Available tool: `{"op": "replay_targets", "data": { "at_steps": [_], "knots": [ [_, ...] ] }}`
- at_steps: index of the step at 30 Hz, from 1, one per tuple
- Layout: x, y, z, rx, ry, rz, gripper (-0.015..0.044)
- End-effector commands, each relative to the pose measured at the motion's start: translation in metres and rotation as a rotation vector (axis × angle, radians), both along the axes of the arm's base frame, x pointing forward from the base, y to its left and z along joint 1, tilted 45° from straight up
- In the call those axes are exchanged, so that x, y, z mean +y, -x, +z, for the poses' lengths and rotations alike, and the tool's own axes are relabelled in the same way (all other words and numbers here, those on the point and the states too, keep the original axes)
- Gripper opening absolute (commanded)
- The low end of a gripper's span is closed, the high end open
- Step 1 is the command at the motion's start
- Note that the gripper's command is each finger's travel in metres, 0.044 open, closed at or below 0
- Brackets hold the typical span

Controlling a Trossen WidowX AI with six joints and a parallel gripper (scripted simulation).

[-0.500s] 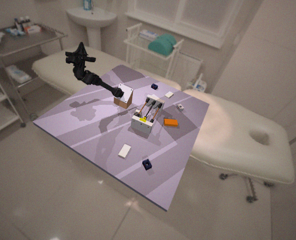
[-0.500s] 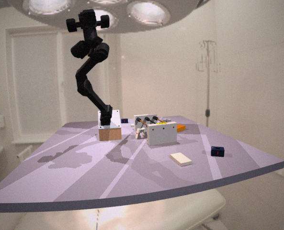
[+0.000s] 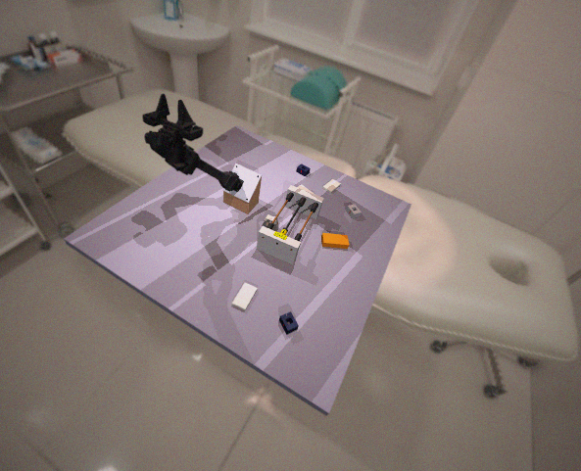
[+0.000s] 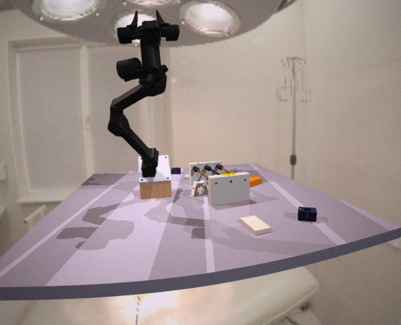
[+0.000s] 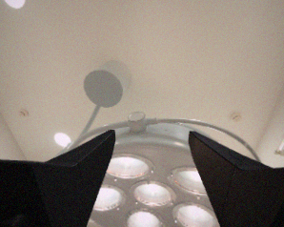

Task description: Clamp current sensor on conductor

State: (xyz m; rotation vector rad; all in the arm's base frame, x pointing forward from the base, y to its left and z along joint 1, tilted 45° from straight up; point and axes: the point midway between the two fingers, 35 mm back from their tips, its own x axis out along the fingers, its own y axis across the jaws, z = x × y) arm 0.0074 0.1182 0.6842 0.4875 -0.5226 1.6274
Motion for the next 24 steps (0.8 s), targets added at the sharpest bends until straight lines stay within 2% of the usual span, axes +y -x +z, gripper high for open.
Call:
{"op": "replay_targets", "data": {
  "at_steps": [1,2,12,18,24],
  "knots": [
    [-0.016,-0.053,-0.004,0.042,-0.163,-0.15,0.042],
    [-0.019,-0.064,-0.007,0.054,-0.187,-0.185,0.044],
    [-0.047,-0.168,-0.058,0.184,-0.306,-0.586,0.044],
    [-0.063,-0.22,-0.108,0.266,-0.272,-0.845,0.044],
    [-0.08,-0.264,-0.174,0.35,-0.155,-1.118,0.044]
  ]
}}
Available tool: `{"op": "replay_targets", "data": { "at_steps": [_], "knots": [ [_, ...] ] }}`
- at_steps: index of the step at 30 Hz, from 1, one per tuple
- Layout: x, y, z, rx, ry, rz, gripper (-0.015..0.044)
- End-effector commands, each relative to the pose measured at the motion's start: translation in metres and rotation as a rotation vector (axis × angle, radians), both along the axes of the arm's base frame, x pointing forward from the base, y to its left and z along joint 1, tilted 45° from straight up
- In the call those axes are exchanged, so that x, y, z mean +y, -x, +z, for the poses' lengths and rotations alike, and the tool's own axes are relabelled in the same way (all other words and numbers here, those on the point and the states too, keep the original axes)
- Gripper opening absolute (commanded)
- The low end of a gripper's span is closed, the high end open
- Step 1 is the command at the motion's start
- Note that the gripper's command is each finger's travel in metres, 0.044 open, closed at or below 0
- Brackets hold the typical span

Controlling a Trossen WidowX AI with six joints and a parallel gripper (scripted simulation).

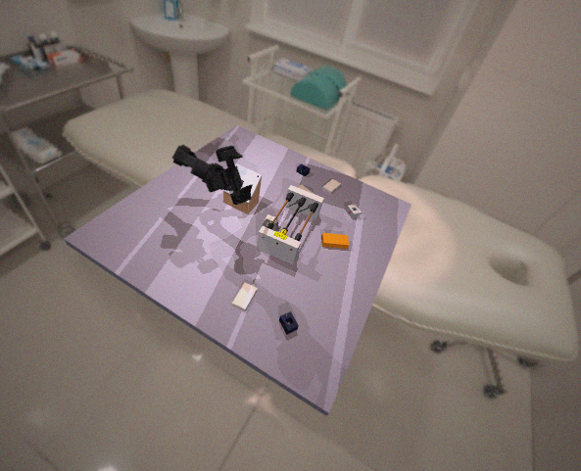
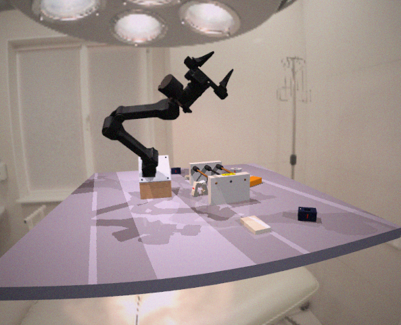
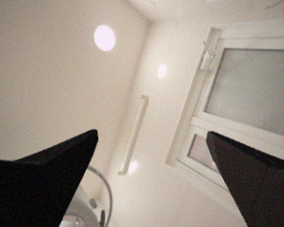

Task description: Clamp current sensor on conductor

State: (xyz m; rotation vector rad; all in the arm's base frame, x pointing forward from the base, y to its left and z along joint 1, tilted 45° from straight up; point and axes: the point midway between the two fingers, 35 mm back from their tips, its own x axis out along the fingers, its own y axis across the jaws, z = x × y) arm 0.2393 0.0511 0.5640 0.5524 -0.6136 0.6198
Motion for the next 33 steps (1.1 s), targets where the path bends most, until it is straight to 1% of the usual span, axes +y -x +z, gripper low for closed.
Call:
{"op": "replay_targets", "data": {
  "at_steps": [1,7,11,13,15,24,26,29,33],
  "knots": [
    [-0.016,-0.038,-0.066,0.158,0.099,-0.23,0.044],
    [-0.033,-0.067,-0.15,0.358,0.281,-0.456,0.044],
    [-0.046,-0.076,-0.212,0.501,0.448,-0.583,0.044],
    [-0.05,-0.076,-0.234,0.55,0.513,-0.62,0.044],
    [-0.051,-0.076,-0.241,0.566,0.535,-0.632,0.044],
    [-0.051,-0.078,-0.243,0.582,0.534,-0.633,0.044],
    [-0.054,-0.088,-0.261,0.705,0.524,-0.643,0.044],
    [-0.058,-0.101,-0.303,0.978,0.529,-0.692,0.044],
    [-0.063,-0.1,-0.35,1.285,0.604,-0.816,0.044]
  ]
}}
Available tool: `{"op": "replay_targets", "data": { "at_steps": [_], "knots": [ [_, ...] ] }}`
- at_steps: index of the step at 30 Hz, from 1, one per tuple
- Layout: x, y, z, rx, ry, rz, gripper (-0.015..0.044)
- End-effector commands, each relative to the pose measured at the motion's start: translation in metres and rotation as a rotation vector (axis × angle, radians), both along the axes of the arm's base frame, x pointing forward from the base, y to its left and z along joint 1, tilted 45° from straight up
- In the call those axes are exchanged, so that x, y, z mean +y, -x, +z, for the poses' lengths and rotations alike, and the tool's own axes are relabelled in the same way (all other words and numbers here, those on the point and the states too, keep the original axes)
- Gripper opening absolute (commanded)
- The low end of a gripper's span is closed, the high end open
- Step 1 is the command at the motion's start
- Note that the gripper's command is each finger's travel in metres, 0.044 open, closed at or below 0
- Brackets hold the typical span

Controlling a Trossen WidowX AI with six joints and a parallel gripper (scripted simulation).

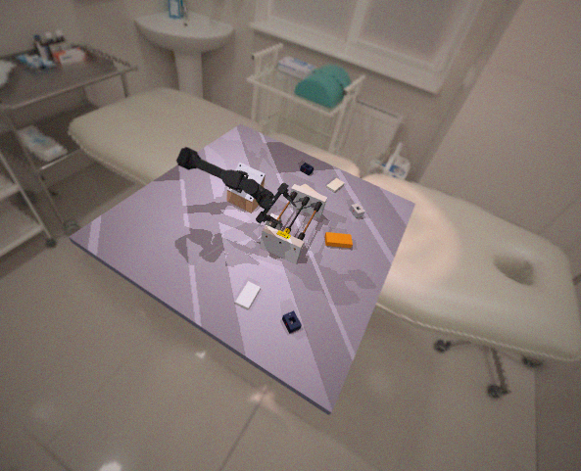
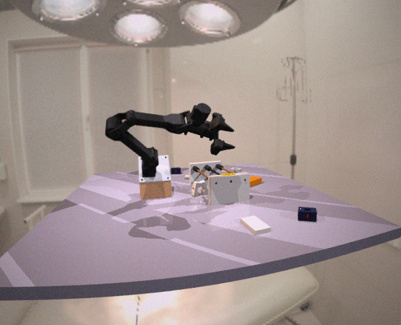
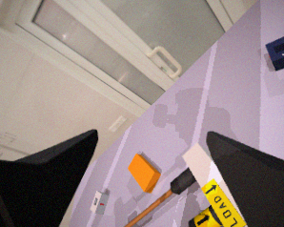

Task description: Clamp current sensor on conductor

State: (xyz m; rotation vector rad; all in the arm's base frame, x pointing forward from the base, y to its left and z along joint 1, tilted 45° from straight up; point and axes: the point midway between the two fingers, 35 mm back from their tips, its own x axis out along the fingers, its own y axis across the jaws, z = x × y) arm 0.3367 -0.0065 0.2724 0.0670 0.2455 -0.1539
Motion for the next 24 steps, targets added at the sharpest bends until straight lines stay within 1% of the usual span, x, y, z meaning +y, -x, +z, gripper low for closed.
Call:
{"op": "replay_targets", "data": {
  "at_steps": [1,5,7,8,24],
  "knots": [
    [-0.006,0.0,-0.067,0.406,0.08,-0.257,0.044],
    [-0.011,0.016,-0.088,0.628,0.306,-0.442,0.044],
    [-0.011,0.021,-0.088,0.689,0.443,-0.506,0.044],
    [-0.011,0.022,-0.087,0.701,0.482,-0.52,0.044],
    [-0.01,0.022,-0.086,0.705,0.496,-0.525,0.044]
  ]
}}
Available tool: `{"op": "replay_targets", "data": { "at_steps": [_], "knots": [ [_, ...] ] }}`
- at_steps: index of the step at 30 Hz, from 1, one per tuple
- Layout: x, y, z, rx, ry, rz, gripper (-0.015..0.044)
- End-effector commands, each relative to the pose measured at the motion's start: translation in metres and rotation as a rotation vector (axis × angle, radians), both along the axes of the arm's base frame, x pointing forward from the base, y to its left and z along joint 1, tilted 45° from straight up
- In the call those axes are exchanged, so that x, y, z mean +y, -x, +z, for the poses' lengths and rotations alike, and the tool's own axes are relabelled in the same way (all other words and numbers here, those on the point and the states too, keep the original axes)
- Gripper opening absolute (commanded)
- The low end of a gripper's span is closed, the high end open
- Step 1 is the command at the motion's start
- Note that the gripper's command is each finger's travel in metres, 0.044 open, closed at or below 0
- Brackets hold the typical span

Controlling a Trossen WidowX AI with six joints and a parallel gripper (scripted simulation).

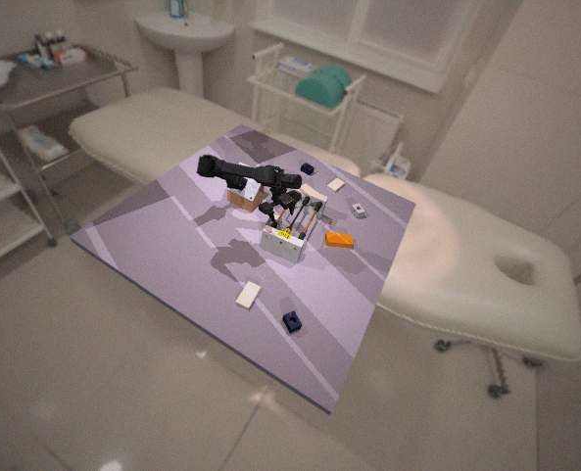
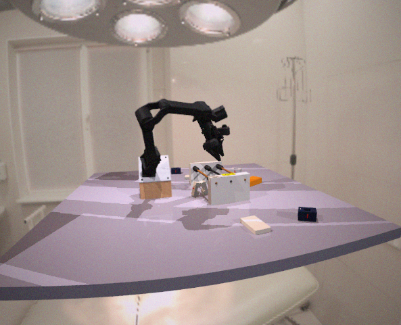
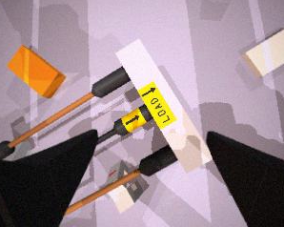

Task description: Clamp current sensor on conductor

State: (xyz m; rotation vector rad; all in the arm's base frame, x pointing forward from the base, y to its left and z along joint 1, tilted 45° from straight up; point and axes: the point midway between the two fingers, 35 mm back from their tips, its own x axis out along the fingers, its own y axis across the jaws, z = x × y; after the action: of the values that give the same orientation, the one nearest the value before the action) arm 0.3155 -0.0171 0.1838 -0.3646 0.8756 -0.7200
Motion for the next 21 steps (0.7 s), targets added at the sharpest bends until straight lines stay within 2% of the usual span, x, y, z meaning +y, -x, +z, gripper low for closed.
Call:
{"op": "replay_targets", "data": {
  "at_steps": [1,19,21],
  "knots": [
    [0.0002,0.0009,0.0021,0.029,0.066,-0.015,0.044],
    [0.0002,0.0009,0.0021,0.029,0.066,-0.015,0.044],
    [0.0014,0.005,-0.0069,0.067,0.068,0.01,0.0387]
  ]
}}
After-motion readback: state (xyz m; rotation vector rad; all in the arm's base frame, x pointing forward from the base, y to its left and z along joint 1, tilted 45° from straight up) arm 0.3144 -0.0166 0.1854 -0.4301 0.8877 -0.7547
